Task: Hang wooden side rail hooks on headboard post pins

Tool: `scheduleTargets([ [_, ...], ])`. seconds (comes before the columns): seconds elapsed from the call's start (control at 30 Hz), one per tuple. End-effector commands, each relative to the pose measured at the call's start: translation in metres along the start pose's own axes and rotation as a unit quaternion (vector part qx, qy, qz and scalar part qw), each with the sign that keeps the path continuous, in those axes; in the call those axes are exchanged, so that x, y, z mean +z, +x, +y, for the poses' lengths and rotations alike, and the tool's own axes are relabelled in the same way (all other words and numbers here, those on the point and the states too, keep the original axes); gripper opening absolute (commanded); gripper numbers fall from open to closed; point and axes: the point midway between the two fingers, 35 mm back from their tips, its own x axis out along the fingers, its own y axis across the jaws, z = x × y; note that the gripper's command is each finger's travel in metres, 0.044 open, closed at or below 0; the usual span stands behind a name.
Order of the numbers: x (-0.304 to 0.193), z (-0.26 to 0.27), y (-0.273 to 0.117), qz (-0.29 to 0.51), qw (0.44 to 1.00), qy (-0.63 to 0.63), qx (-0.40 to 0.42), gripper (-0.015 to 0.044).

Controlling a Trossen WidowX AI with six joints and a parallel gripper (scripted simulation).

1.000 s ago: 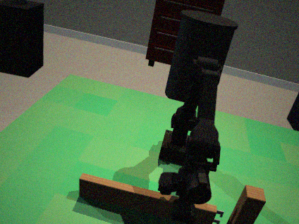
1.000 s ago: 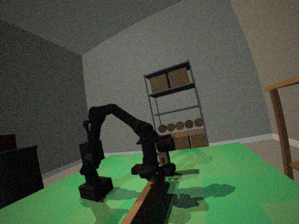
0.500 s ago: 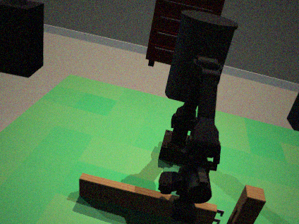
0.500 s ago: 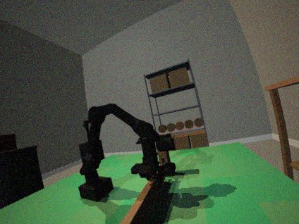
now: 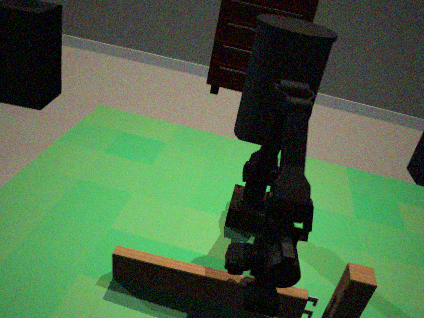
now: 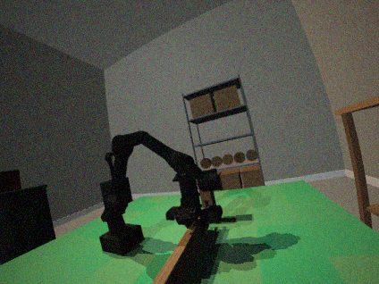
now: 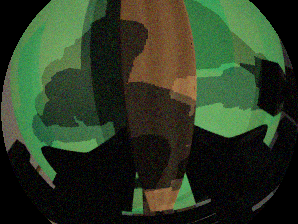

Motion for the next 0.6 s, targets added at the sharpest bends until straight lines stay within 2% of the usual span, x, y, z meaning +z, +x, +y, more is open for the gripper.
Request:
scheduleTargets([
  [0.0, -0.0001, 0.0033, -0.0057, 0.000, 1.000, 0.002, 0.008, 0.0000],
  [0.57, -0.0001, 0.0033, -0.0085, 0.000, 1.000, 0.002, 0.008, 0.0000],
])
